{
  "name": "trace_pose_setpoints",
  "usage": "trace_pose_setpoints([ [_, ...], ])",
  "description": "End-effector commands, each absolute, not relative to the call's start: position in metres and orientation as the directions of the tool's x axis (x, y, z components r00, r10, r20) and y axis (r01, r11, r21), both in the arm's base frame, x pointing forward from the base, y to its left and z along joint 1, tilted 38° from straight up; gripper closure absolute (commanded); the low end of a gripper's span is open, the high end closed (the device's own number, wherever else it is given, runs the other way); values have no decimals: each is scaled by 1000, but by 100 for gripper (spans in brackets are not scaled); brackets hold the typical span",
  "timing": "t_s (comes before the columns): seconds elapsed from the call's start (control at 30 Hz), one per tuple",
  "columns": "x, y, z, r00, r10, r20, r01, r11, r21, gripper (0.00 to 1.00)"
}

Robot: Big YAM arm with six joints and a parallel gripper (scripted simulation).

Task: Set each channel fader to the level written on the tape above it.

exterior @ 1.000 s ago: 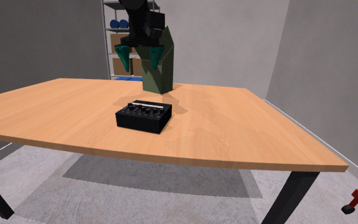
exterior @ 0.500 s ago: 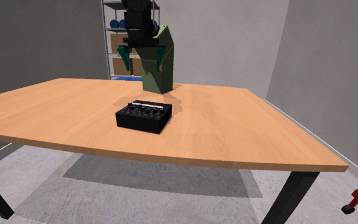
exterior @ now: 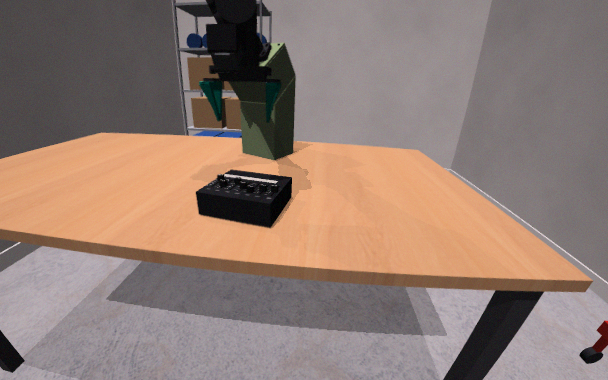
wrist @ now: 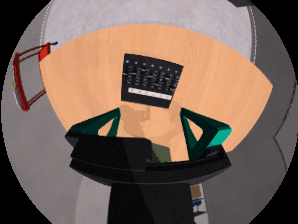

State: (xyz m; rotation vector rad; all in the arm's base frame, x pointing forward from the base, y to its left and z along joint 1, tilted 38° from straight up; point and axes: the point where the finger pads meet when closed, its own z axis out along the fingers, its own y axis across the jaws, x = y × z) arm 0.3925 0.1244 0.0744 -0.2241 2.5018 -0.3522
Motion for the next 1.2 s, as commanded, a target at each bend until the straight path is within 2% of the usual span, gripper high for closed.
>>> trace_pose_setpoints([
  [0.0,406,125,87,-792,-319,-521,-148,928,-342,0],
  [0.07,406,125,87,-792,-319,-521,-148,928,-342,0],
  [0.2,409,124,103,-744,-477,-469,-287,861,-420,0],
  [0.33,412,120,112,-646,-681,-344,-477,712,-515,0],
  [0.57,418,113,133,-465,-873,-145,-675,455,-581,0],
  [0.63,418,113,133,-465,-873,-145,-675,455,-581,0],
  [0.67,409,108,122,-385,-920,-74,-730,353,-585,0],
  [0.87,421,105,153,-167,-982,93,-818,85,-569,0],
  [1.13,424,99,169,146,-948,282,-825,-274,-494,0],
  [1.17,424,99,169,146,-948,282,-825,-274,-494,0],
])
